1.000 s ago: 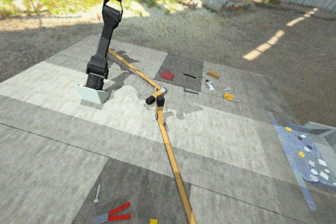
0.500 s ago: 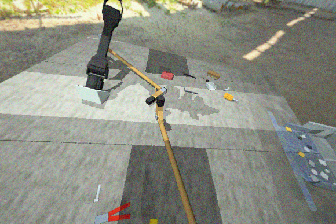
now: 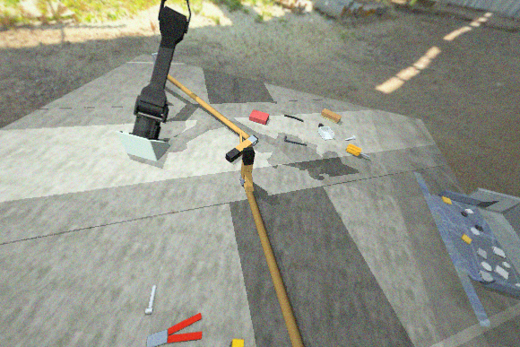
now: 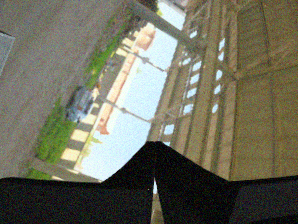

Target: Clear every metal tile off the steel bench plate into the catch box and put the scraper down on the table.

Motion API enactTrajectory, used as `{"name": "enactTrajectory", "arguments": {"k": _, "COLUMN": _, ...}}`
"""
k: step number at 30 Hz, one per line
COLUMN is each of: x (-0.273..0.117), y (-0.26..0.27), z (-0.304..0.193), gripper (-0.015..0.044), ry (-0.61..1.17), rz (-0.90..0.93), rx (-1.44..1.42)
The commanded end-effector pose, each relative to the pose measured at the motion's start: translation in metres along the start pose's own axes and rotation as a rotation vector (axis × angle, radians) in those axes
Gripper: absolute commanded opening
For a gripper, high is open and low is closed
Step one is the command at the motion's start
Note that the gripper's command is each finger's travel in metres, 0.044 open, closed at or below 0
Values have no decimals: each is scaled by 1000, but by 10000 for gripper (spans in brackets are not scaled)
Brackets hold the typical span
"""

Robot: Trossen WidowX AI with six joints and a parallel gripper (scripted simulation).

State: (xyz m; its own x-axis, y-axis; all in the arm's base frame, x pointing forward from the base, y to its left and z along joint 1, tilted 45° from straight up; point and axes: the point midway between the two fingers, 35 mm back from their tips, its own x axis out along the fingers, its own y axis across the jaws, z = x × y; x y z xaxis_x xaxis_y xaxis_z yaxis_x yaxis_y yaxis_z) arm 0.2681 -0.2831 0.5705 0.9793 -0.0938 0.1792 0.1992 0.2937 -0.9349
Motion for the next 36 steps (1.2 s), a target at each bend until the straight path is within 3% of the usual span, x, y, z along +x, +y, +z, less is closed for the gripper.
{"name": "enactTrajectory", "arguments": {"k": 1, "x": 5, "y": 9, "z": -7, "gripper": 0, "ry": 9, "rz": 19, "rx": 51}}
{"name": "enactTrajectory", "arguments": {"k": 36, "x": 33, "y": 84, "z": -33, "gripper": 0, "ry": 63, "rz": 199, "rx": 374}}
